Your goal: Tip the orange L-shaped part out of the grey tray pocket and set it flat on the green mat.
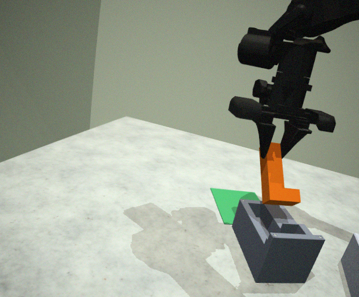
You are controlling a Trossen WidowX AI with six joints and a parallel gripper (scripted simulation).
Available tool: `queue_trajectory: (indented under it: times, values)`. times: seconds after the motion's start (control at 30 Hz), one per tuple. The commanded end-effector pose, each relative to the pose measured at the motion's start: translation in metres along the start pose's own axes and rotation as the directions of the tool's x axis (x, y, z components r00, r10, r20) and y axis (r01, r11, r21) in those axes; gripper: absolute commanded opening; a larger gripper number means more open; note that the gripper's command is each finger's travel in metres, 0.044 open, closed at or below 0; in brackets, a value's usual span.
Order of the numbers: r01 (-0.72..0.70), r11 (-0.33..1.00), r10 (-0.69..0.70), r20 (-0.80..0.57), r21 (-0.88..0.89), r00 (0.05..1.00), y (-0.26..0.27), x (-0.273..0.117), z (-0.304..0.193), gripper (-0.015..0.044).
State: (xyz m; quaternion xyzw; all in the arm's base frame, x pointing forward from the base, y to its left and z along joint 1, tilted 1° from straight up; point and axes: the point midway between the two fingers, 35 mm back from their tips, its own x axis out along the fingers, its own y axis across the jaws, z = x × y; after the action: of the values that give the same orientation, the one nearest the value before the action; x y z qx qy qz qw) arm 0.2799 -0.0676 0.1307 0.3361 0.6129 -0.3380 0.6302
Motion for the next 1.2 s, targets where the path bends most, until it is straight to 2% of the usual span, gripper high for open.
queue_trajectory:
  times: [0.0, 0.6, 1.17]
  values:
    - [-0.009, 1.000, 0.010, 0.006, -0.002, 1.000, 0.000, -0.002, 0.018, 0.0000]
    - [-0.009, 1.000, 0.009, 0.011, -0.002, 1.000, -0.006, -0.004, 0.096, 0.0000]
    - [-0.009, 1.000, 0.009, 0.012, -0.002, 1.000, -0.006, 0.014, 0.099, 0.0000]
